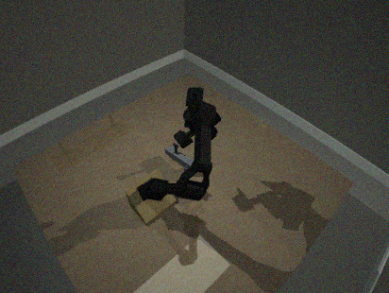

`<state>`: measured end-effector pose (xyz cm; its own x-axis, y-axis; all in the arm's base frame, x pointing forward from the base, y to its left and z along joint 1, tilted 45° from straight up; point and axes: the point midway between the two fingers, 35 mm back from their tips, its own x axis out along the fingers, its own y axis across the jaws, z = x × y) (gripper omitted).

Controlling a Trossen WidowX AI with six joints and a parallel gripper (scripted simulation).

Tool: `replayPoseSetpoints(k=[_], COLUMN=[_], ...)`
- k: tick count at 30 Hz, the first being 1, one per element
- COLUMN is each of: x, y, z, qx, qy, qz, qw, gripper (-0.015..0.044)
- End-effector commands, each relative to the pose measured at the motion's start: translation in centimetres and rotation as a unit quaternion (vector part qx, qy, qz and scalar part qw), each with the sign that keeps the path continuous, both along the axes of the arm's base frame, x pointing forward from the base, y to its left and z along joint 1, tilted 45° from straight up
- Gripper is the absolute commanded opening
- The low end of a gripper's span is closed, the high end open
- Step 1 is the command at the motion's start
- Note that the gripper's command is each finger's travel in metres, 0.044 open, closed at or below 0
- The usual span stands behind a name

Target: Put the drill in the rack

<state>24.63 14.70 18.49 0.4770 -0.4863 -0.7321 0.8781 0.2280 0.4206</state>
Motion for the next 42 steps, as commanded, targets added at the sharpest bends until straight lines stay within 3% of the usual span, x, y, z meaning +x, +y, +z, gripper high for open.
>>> replayPoseSetpoints(k=[1, 9, 15, 19, 33, 42], x=[0.0, 0.0, 0.9, 0.9, -0.4, -0.5], y=[0.0, 0.1, 1.2, 1.3, 0.0, 0.0], z=[0.0, -0.2, -6.4, -11.3, -20.1, -20.3], qx=[0.000, -0.005, -0.144, -0.220, -0.278, -0.278], qy=[0.000, 0.006, 0.201, 0.345, 0.564, 0.569], qz=[0.000, 0.005, 0.177, 0.302, 0.501, 0.505], qw=[1.000, 1.000, 0.953, 0.861, 0.595, 0.587], gripper=[0.0374, 0.0164, 0.0006, 0.0000, 0.0000, 0.0000])
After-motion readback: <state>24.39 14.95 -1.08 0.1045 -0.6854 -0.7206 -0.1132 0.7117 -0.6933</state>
